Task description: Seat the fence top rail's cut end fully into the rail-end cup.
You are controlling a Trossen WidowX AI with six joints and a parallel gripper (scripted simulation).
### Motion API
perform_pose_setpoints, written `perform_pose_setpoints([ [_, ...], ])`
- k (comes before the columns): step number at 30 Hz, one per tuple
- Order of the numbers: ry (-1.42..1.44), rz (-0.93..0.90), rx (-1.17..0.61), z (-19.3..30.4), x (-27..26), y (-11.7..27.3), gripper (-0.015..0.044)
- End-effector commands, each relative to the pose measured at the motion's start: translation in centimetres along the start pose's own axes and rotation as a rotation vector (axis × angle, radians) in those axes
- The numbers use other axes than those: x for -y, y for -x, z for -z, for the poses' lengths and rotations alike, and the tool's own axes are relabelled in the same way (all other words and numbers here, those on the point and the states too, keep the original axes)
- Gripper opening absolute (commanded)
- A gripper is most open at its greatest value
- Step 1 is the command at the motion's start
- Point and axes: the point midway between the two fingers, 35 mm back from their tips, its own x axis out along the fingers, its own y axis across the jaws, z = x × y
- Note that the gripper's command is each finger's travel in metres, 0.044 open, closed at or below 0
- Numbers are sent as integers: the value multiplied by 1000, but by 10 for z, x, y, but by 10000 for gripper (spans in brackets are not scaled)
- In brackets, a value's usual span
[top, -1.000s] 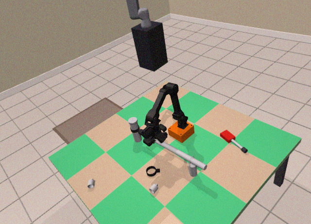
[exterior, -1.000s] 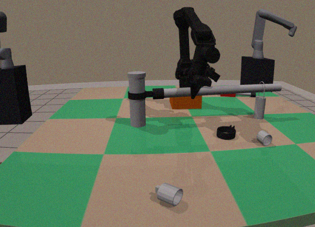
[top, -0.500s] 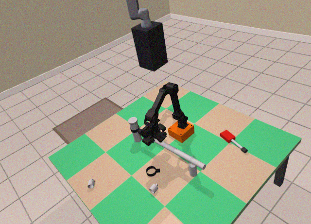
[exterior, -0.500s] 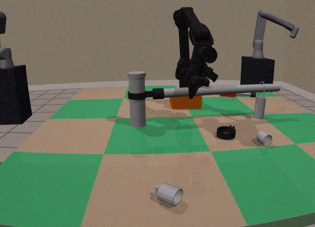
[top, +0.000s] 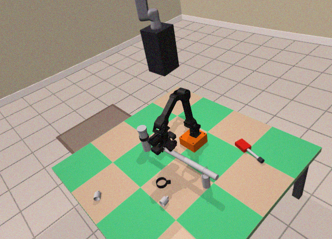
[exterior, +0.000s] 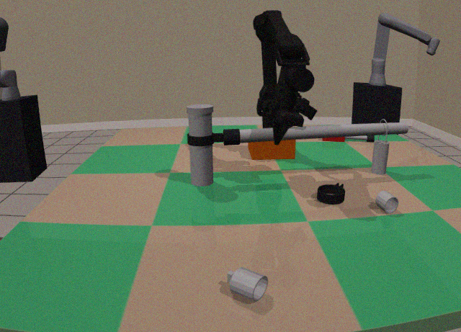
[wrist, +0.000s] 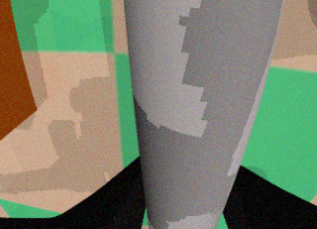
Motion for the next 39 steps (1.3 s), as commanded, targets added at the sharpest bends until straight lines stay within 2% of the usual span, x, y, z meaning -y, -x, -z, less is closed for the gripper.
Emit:
perform_pose_setpoints([
  [1, -2, 5, -12, 5, 0, 1, 0],
  [11, 0, 0, 0, 1, 0, 0, 0],
  [21, 0, 0, 0, 0, 0, 1, 263],
  [28, 0, 0, 3, -13, 1, 23, 440],
  [33, 0, 0, 4, -27, 0, 45, 440],
  [39, 6, 3, 2, -26, 0, 54, 440],
])
